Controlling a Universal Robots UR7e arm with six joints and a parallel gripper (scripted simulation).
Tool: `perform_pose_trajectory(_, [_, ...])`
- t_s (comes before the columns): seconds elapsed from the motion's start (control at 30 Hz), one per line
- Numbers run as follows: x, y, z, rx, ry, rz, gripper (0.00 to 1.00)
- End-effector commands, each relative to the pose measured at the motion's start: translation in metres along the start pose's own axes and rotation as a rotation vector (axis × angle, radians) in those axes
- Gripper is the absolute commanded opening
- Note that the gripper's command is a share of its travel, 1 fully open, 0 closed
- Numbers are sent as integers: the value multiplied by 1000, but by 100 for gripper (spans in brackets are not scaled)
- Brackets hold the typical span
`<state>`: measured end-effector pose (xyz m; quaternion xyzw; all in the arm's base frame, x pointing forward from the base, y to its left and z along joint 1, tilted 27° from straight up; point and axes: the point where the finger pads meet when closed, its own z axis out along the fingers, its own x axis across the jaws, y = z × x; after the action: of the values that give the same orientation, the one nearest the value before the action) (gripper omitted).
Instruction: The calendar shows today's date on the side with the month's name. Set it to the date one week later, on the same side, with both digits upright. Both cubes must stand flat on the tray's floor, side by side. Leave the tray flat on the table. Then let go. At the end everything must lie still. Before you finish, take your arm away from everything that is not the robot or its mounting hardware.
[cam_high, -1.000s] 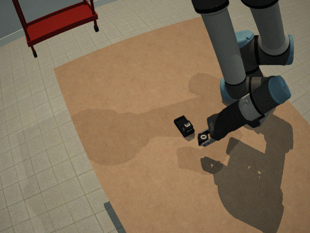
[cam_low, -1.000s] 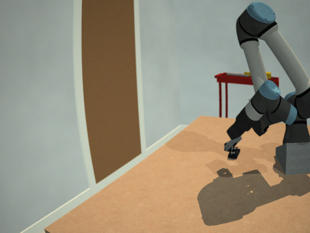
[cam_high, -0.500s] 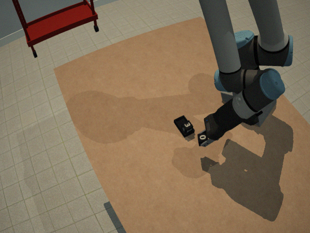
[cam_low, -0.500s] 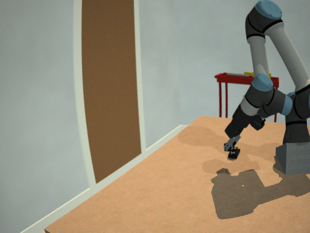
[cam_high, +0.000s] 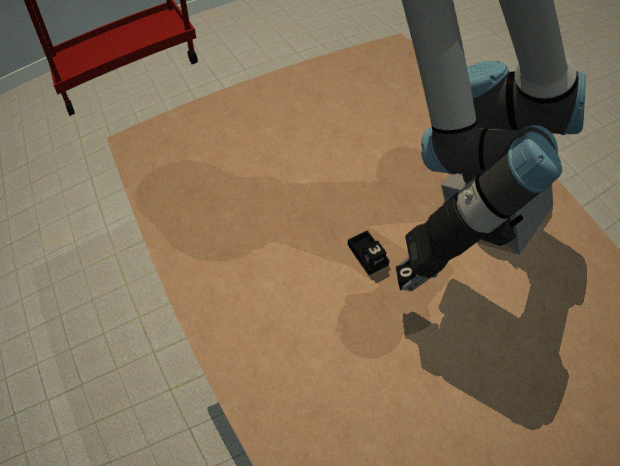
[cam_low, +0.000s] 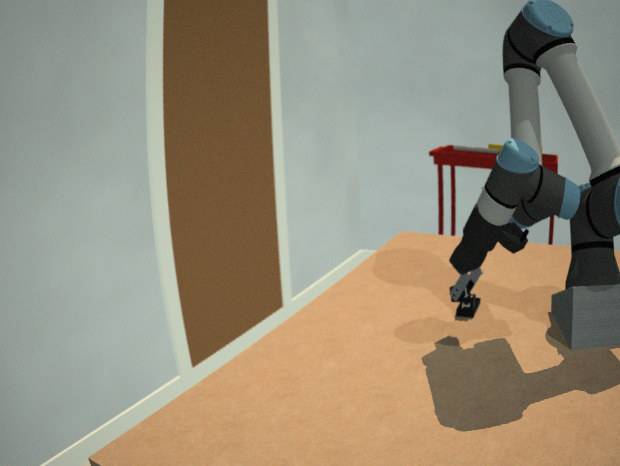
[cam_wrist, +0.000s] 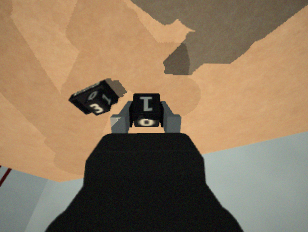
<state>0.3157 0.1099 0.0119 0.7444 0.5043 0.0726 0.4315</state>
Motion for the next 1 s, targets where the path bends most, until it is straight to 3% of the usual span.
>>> perform_pose_trajectory(0.0, [0, 0, 0, 5, 0, 1, 60])
perform_pose_trajectory(0.4, [1, 0, 1, 29, 0, -1, 60])
perform_pose_trajectory(0.97, [2, 2, 2, 203, -1, -3, 60])
